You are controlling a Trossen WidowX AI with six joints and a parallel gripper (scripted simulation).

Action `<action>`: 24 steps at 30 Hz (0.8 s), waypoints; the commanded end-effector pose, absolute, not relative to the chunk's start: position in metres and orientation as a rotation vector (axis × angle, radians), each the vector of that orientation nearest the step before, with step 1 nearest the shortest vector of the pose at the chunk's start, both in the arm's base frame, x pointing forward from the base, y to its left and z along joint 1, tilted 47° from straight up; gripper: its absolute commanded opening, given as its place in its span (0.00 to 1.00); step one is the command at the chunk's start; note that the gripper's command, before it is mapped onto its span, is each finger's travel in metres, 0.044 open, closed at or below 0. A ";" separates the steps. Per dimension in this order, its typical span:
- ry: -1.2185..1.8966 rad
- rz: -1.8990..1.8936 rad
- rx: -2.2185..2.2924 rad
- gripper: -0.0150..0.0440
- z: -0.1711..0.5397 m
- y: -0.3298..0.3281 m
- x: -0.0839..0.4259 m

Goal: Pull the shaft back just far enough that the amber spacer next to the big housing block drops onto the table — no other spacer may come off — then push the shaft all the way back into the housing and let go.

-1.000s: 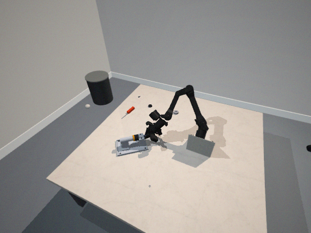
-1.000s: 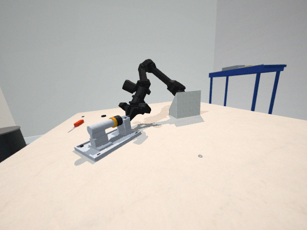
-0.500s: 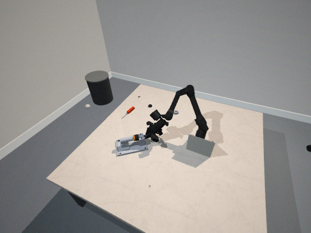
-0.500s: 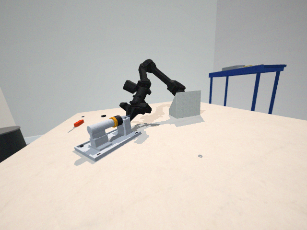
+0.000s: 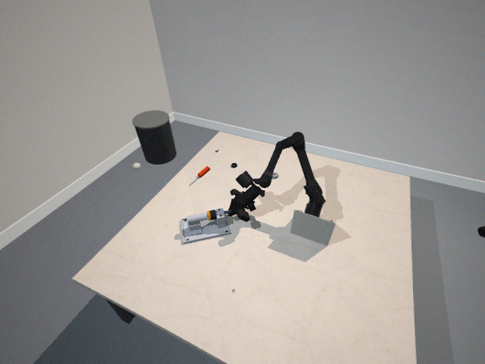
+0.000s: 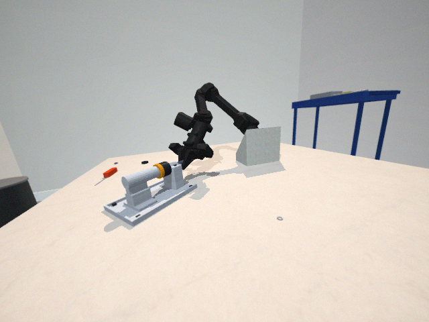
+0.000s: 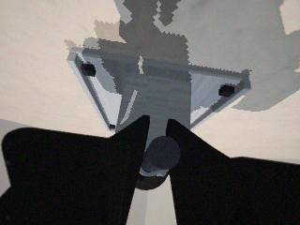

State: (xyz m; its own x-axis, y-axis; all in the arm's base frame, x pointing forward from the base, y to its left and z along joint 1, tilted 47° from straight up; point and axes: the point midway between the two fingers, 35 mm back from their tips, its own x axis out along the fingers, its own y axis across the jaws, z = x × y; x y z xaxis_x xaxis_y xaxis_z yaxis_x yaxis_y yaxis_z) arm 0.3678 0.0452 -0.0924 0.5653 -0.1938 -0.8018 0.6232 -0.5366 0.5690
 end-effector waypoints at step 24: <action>0.348 -1.092 1.854 0.25 -0.089 0.043 0.364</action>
